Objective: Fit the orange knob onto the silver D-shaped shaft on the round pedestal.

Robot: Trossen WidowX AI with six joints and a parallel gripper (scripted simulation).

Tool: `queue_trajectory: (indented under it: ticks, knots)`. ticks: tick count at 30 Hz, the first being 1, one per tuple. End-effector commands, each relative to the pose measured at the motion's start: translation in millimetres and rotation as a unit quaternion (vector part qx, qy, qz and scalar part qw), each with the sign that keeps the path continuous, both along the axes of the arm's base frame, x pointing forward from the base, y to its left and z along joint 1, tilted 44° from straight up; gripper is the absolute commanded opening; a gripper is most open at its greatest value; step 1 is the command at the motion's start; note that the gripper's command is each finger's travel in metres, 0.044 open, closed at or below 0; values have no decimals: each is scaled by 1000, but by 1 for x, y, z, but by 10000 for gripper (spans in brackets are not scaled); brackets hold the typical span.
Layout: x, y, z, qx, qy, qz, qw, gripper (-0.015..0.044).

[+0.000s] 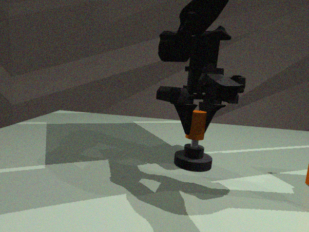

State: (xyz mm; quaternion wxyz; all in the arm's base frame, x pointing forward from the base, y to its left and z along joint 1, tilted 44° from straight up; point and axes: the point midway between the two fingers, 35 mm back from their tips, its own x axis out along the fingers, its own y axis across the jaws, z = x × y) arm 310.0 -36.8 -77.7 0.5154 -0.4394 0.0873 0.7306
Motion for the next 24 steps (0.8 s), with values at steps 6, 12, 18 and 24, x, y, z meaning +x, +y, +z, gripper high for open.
queue_trajectory:
  ticks: [6, 12, 18, 24]
  knots:
    - [-2, 2, -1, 0, -3, 2, 1000, 0]
    - [-1, 2, -1, 0, -3, 2, 1000, 0]
    - [-1, 2, -2, 0, -5, 5, 1000, 0]
    - [-1, 3, -2, 1, -17, 17, 1000, 0]
